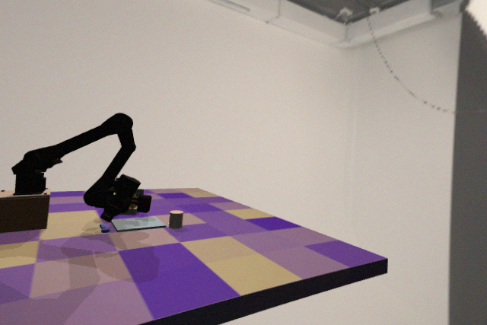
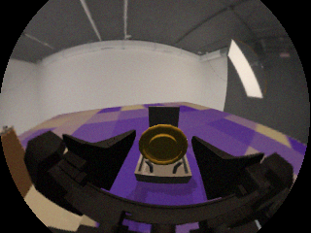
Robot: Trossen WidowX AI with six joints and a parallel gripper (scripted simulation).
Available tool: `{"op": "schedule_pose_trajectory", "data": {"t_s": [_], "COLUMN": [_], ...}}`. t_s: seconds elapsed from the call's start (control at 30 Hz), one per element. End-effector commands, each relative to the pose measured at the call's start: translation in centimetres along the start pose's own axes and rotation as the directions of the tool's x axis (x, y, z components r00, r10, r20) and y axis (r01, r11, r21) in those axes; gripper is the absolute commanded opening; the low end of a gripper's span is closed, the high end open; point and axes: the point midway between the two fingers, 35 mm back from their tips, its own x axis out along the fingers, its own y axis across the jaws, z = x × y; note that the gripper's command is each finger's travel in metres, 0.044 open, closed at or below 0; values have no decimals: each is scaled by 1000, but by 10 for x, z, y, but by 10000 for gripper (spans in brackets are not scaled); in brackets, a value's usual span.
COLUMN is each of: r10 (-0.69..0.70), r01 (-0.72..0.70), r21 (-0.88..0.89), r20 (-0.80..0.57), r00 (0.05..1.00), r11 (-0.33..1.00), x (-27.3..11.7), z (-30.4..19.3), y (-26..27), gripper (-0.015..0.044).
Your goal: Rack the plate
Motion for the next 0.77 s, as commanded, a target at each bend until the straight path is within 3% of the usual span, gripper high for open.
{"op": "schedule_pose_trajectory", "data": {"t_s": [0.0,0.3,0.47,0.73], "r10": [-1,-4,-19,-187], "r01": [1,4,19,191], "r21": [0,-1,13,175], "r20": [5,28,26,-41], "r00": [1000,1000,999,982], "r11": [1000,1000,1000,966], "x": [0,-3,-3,1], "z": [23,108,110,113], "y": [-2,1,-4,-51], "gripper": [400,400,400,400]}}
